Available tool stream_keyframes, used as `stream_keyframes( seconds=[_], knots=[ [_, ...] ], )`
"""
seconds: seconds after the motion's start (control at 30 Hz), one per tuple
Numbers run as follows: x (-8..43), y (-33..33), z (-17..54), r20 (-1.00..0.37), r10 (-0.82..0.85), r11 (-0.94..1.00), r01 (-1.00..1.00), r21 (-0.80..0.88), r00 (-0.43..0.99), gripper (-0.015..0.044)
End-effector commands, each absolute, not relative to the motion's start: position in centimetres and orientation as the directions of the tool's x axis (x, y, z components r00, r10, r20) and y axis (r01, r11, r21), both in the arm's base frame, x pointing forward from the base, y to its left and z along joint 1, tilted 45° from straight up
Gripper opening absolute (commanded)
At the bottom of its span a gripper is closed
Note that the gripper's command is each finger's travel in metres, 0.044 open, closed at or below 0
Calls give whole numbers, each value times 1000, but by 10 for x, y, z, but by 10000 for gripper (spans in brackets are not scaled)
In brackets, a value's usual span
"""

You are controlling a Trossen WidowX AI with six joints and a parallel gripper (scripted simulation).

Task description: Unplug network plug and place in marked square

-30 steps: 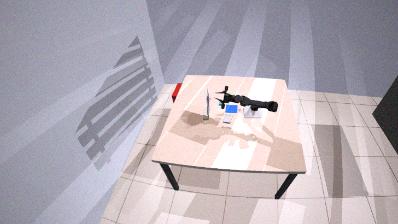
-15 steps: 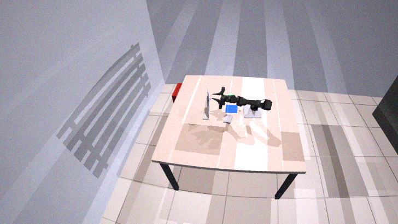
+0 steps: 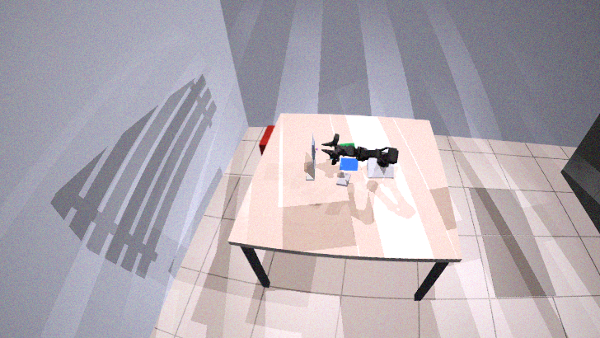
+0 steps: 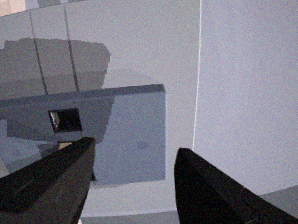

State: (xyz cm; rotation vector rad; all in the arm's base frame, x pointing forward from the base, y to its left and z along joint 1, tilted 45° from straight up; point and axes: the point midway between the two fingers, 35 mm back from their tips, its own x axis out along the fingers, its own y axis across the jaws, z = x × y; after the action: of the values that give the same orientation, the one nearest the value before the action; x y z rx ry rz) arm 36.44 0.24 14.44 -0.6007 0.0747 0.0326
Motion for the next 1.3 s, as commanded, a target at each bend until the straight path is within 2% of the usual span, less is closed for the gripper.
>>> stream_keyframes(
  seconds=[0.0, 0.4, 1.27],
  knots=[
    [359, 3, 127, -101, 6, 788, -67, -612, 995, 156],
    [343, 4, 92, -146, 10, 694, -112, -711, 989, 156],
    [381, 11, 94, -144, 10, 694, -110, -711, 990, 156]
  ],
)
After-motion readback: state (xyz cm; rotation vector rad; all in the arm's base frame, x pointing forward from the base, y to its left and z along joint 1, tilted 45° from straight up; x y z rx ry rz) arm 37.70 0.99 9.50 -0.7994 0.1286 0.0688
